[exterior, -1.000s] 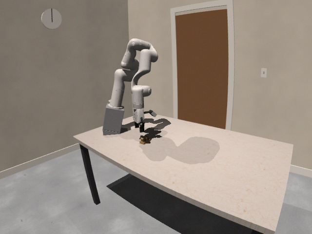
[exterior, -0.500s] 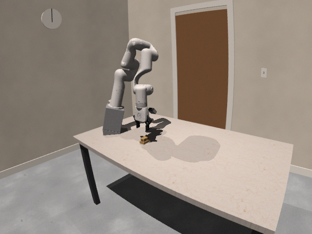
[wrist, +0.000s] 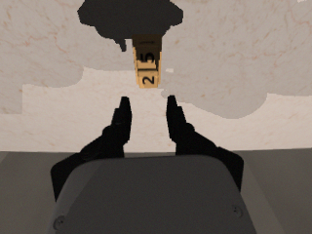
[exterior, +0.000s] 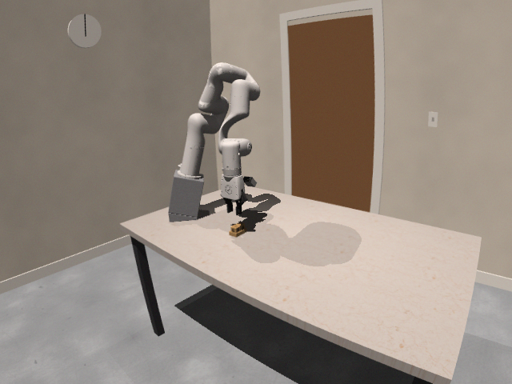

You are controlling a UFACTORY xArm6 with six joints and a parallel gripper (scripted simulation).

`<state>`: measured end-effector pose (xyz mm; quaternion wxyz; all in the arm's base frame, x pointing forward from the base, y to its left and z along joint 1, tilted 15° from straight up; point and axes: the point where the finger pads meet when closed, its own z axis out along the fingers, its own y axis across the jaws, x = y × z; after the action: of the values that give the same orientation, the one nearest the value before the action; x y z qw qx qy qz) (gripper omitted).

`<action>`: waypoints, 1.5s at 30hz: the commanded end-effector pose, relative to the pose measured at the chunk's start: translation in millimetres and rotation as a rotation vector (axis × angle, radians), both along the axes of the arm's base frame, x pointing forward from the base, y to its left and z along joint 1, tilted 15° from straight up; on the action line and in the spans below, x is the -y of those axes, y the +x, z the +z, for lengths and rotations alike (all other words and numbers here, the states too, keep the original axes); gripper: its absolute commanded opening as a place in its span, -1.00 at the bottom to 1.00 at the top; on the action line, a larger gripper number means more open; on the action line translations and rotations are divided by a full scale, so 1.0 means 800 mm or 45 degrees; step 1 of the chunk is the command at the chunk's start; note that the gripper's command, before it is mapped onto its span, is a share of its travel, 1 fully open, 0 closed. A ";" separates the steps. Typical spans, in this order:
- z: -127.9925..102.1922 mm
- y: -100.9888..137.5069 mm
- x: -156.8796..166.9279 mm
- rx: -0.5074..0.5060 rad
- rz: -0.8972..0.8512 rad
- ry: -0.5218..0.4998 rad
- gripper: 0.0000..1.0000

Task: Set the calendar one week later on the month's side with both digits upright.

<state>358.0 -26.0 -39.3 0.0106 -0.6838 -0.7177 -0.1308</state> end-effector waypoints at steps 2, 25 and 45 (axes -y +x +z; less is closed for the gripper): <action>0.001 0.001 0.000 0.003 0.000 -0.001 -0.05; 0.000 0.001 0.000 0.003 0.000 -0.001 -0.05; -0.016 0.004 -0.003 0.005 0.000 0.000 -0.05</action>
<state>359.4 -23.7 -50.3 0.0110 -0.6838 -0.7178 -0.1305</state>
